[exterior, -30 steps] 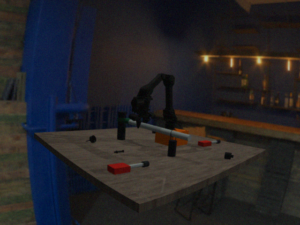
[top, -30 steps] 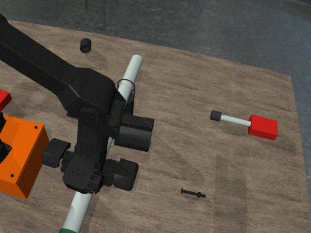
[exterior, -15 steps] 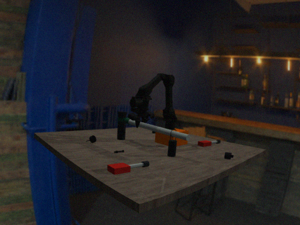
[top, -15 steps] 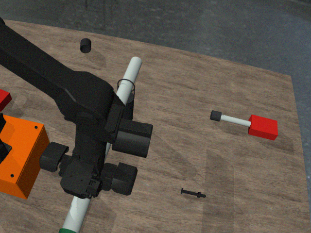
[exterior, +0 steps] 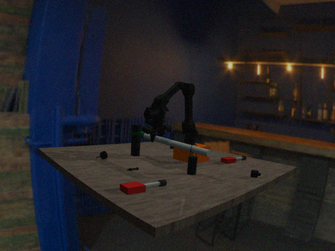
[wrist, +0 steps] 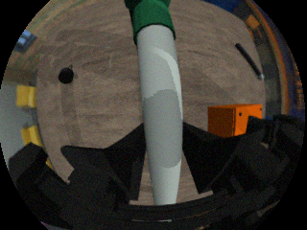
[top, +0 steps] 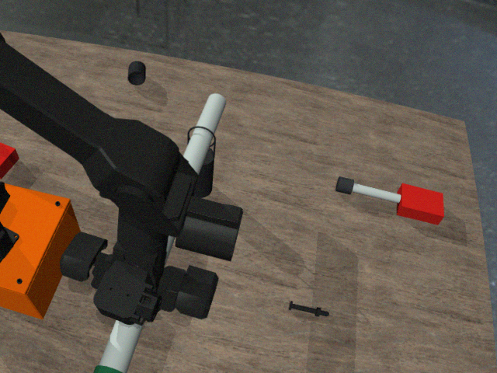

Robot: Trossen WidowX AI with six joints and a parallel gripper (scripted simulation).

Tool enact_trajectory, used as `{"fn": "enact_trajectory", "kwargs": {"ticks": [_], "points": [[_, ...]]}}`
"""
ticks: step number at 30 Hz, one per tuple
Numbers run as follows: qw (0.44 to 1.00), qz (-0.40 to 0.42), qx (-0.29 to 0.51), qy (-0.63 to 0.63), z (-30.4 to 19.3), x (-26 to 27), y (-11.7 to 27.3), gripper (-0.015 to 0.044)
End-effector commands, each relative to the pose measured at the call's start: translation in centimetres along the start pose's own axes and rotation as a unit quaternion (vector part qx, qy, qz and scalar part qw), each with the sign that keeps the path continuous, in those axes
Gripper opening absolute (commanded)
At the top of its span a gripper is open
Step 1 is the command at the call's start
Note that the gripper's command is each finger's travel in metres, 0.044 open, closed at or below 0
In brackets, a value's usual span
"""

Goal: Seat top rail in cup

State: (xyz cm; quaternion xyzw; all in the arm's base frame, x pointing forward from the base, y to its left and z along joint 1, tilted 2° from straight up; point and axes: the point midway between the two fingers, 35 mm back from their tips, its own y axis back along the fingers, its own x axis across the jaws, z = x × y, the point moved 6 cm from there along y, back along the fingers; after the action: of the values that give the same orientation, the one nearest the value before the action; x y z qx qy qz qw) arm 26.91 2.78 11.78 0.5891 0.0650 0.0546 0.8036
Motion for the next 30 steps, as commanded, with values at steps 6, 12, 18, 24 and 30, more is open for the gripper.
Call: {"fn": "enact_trajectory", "kwargs": {"ticks": [6,12,18,24,30], "points": [[1.000,0.000,0.000,0.000,-0.1,0.0,0.0,0.0026],[1.000,0.000,0.000,0.000,-0.1,0.0,0.0,0.0184],[1.000,0.000,0.001,0.000,-0.5,0.0,0.8,0.0341],[1.000,0.000,0.002,0.000,-2.0,0.0,3.3,0.0440],[1.000,0.000,0.002,0.000,-2.9,-0.3,4.9,0.0440]]}}
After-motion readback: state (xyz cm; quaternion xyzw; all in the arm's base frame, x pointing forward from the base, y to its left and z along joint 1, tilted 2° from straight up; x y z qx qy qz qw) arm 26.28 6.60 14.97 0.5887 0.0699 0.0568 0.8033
